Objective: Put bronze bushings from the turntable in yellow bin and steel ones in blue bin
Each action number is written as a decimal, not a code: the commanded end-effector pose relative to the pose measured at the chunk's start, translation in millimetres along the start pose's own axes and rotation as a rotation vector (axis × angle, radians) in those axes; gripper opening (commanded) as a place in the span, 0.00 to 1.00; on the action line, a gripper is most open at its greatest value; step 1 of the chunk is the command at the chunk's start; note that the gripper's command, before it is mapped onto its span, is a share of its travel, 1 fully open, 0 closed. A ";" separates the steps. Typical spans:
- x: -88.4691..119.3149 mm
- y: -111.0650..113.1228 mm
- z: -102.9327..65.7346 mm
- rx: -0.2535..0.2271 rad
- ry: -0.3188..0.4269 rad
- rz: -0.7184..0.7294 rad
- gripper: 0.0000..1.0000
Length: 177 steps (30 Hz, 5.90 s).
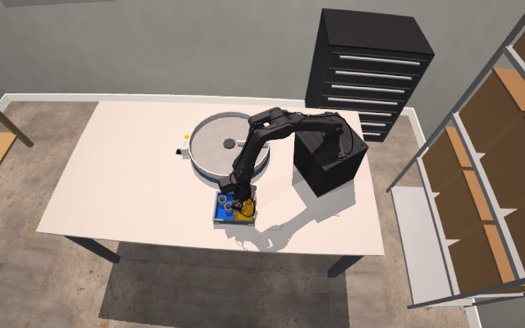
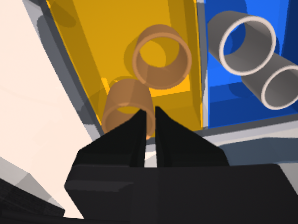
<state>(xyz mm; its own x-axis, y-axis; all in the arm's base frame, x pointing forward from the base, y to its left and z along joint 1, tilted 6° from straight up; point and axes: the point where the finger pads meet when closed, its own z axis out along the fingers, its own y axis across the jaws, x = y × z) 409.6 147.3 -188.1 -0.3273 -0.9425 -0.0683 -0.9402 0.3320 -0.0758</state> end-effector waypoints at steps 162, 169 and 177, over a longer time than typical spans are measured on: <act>5.9 -0.9 -16.8 -0.007 0.004 0.006 0.15; 6.1 -0.5 -44.7 -0.007 0.004 0.005 0.15; 6.3 -0.2 -76.0 -0.007 0.003 0.005 0.15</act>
<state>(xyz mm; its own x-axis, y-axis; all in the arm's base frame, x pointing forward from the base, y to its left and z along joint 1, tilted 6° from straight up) 408.5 146.9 -124.0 -0.3245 -0.9425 -0.0799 -0.9392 0.3311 -0.0906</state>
